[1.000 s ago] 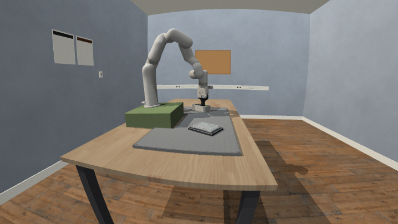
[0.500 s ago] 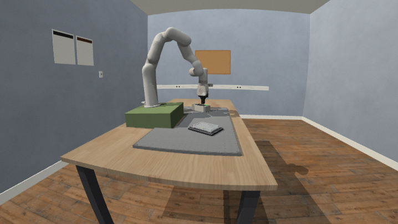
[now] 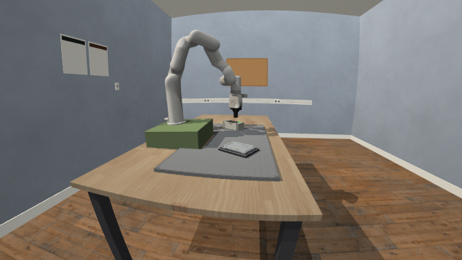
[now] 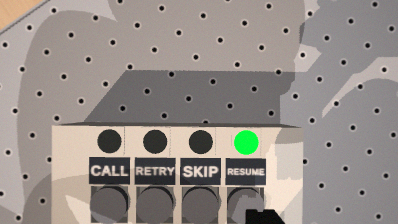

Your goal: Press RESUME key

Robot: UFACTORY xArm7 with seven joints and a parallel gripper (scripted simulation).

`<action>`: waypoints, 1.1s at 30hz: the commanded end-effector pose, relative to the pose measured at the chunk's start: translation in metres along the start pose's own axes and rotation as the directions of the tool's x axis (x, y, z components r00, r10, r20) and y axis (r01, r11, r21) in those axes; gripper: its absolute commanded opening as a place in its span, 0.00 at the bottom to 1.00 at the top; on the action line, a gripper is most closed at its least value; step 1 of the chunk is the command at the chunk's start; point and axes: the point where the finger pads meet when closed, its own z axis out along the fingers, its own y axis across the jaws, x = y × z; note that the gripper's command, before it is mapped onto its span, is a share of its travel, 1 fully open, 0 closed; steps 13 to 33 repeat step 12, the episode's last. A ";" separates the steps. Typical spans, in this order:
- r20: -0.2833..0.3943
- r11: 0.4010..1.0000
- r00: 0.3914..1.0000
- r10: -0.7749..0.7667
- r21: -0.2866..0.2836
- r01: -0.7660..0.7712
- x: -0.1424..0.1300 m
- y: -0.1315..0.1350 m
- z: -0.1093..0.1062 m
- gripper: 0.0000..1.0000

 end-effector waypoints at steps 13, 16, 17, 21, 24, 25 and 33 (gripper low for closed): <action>-0.004 1.000 1.000 0.000 -0.002 0.000 0.001 0.001 -0.012 0.00; -0.004 1.000 1.000 0.000 -0.002 0.000 0.001 0.001 -0.012 0.00; -0.004 1.000 1.000 0.000 -0.002 0.000 0.001 0.001 -0.012 0.00; -0.004 1.000 1.000 0.000 -0.002 0.000 0.001 0.001 -0.012 0.00; -0.004 1.000 1.000 0.000 -0.002 0.000 0.001 0.001 -0.012 0.00; -0.004 1.000 1.000 0.000 -0.002 0.000 0.001 0.001 -0.012 0.00; -0.004 1.000 1.000 0.000 -0.002 0.000 0.001 0.001 -0.012 0.00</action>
